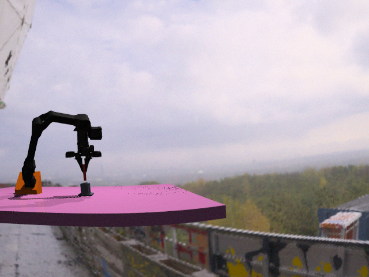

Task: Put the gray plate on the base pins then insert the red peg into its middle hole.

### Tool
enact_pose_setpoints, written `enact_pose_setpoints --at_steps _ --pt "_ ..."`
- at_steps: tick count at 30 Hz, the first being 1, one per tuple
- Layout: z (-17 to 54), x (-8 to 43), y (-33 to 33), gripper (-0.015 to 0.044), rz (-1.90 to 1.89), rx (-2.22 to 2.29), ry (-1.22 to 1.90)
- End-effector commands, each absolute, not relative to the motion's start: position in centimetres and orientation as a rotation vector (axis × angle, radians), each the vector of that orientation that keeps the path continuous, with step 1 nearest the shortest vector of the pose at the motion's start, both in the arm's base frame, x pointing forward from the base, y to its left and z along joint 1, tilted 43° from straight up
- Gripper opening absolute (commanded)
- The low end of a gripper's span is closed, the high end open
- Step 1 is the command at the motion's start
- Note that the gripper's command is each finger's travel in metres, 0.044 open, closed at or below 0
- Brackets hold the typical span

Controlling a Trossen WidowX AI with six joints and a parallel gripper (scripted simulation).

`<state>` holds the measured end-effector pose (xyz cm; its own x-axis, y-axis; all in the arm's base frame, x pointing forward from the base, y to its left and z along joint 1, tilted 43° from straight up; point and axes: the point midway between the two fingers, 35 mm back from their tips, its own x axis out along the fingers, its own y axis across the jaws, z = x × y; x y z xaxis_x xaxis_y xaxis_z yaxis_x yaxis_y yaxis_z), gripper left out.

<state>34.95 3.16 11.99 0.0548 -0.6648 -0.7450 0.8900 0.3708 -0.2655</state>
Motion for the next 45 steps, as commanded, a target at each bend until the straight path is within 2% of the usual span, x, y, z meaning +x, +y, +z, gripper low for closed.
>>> enact_pose_setpoints --at_steps 1,45 --pt "12.2 35.0 3.1 0.0 -1.204 0.294 0.929" --pt "10.7 34.9 2.1 0.0 -1.204 0.297 0.928"
